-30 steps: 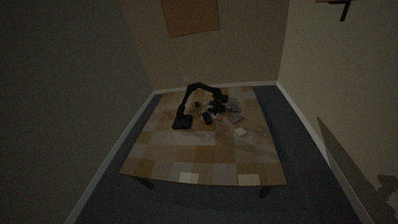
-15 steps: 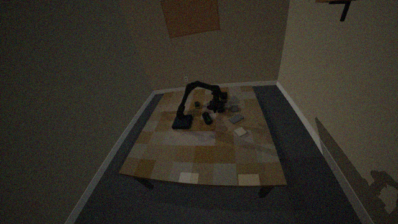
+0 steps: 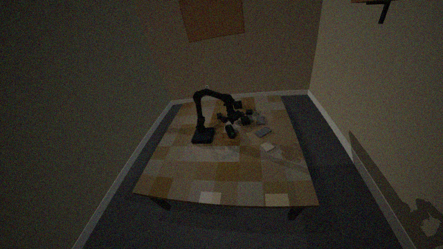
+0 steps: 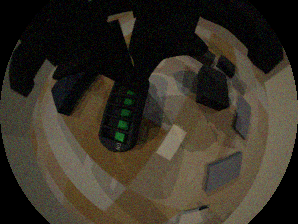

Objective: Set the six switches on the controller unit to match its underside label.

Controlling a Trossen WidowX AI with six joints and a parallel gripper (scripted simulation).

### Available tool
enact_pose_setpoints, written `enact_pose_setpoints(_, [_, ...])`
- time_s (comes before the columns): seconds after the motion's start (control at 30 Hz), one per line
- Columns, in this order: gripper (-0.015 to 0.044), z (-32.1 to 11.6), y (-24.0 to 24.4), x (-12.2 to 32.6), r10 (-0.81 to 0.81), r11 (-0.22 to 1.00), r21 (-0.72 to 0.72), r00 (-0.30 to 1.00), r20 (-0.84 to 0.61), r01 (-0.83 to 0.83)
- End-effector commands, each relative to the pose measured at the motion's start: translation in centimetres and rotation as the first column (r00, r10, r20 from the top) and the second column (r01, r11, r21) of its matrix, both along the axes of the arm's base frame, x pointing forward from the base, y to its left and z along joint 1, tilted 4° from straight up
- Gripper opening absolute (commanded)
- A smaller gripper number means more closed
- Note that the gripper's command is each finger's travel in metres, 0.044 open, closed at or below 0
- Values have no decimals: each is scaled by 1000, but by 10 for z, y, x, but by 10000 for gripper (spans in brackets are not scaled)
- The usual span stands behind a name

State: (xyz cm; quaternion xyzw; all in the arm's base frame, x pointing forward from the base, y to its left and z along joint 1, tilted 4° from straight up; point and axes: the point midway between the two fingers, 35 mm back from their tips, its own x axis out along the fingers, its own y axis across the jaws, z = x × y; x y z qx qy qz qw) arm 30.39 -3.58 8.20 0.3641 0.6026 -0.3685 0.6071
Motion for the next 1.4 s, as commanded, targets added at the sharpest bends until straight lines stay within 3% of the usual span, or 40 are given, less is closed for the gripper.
enact_pose_setpoints(0.0, [0, -3, 2, -21, -57, 998, 32, 998, 39, 56])
enact_pose_setpoints(0.57, [0, -29, 15, -98, -279, 953, 183, 935, 221, 241])
enact_pose_setpoints(0.77, [0, -27, 14, -96, -260, 959, 172, 940, 221, 225])
enact_pose_setpoints(1.07, [0, -28, 14, -97, 248, 962, 41, 929, 276, -269])
enact_pose_setpoints(1.37, [0, -29, 15, -98, 721, 684, -113, 645, 253, -721])
